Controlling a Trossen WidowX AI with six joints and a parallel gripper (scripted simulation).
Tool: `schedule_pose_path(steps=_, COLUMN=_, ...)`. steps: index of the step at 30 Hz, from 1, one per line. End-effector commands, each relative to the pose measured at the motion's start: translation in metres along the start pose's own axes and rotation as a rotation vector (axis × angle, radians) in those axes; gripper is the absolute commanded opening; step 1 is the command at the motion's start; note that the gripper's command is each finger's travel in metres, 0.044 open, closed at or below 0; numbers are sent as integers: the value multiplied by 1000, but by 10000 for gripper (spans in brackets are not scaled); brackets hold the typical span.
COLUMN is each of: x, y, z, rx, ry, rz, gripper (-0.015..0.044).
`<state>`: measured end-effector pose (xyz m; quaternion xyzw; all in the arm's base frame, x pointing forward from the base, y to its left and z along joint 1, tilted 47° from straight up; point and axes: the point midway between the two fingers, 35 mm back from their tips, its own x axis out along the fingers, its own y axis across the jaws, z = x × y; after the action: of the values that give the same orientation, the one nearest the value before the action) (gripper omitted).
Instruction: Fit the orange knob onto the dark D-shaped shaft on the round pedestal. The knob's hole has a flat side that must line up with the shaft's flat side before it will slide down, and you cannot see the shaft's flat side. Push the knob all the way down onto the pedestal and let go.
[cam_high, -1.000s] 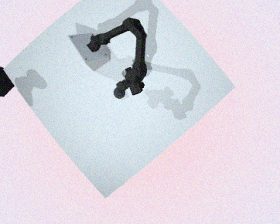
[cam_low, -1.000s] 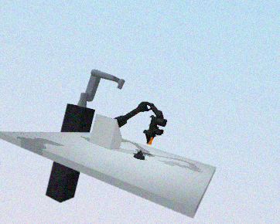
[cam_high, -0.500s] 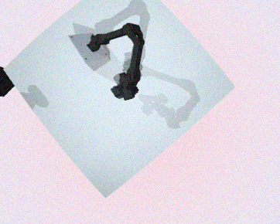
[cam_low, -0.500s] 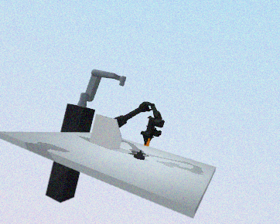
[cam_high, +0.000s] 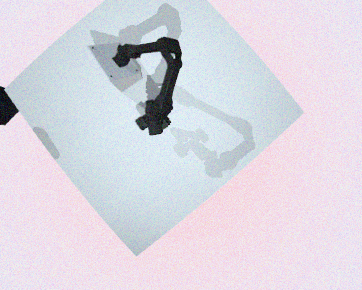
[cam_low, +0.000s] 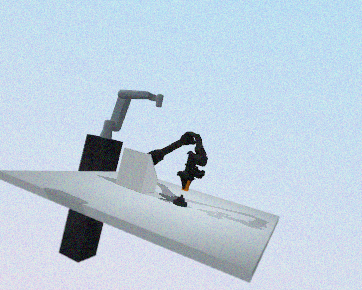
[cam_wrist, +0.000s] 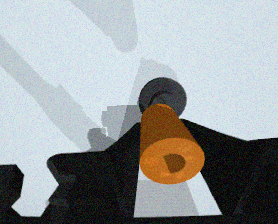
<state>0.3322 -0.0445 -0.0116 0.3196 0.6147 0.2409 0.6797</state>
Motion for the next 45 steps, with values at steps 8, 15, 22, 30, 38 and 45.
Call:
schedule_pose_path(steps=8, x=11, y=-16, z=-2, rx=3, ry=-3, rz=-2, gripper=0)
schedule_pose_path(steps=15, x=28, y=-16, z=-3, rx=3, ry=-3, rz=-1, gripper=0)
schedule_pose_path(steps=22, x=24, y=-16, z=-1, rx=-5, ry=-3, rz=-1, gripper=0)
schedule_pose_path(steps=30, x=27, y=-16, z=-1, rx=-5, ry=-3, rz=-1, gripper=0)
schedule_pose_path(steps=38, x=28, y=-16, z=-2, rx=-4, ry=-3, rz=-1, gripper=0)
schedule_pose_path(steps=45, x=23, y=-16, z=-5, rx=-4, ry=-3, rz=-1, gripper=0)
